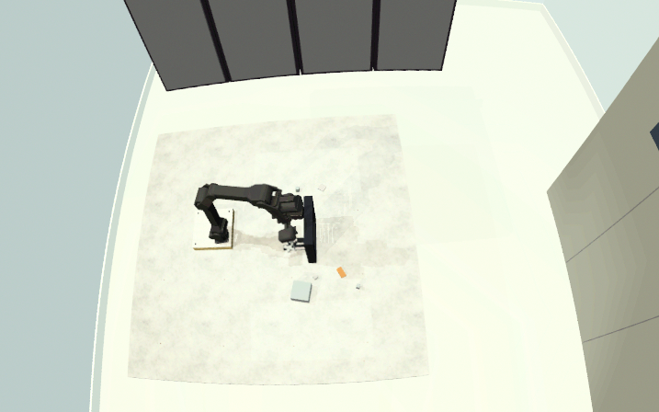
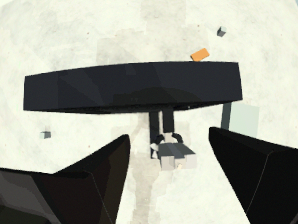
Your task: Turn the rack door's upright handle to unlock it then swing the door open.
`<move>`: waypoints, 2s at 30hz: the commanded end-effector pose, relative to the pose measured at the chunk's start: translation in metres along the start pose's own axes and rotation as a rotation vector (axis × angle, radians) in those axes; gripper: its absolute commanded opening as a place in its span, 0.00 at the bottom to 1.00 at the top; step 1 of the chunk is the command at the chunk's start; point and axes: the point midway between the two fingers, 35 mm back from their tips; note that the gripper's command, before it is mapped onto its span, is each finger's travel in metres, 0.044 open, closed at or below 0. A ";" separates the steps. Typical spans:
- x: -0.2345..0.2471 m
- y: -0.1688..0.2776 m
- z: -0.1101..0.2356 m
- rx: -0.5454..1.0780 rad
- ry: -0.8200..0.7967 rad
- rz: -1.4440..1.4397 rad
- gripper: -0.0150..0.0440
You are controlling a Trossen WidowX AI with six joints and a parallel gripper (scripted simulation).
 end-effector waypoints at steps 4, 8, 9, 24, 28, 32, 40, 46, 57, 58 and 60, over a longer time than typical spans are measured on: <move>-0.007 0.010 0.001 0.131 -0.027 -0.012 0.73; -0.011 0.018 0.001 0.216 -0.045 -0.023 0.73; -0.012 0.020 0.002 0.238 -0.050 -0.026 0.73; -0.013 0.026 -0.012 0.285 -0.052 -0.033 0.73; -0.013 0.027 -0.019 0.292 -0.049 -0.034 0.73; -0.012 0.029 -0.025 0.299 -0.046 -0.035 0.73; -0.012 0.033 -0.037 0.313 -0.040 -0.036 0.73; -0.011 0.036 -0.046 0.324 -0.036 -0.038 0.73; -0.010 0.043 -0.063 0.343 -0.028 -0.040 0.73; -0.010 0.043 -0.064 0.344 -0.027 -0.040 0.73; -0.010 0.043 -0.064 0.344 -0.027 -0.040 0.68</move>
Point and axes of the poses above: the point midway between the two fingers, 35 mm back from their tips, its own z axis back along the fingers, its own x axis across the jaws, y = z × x
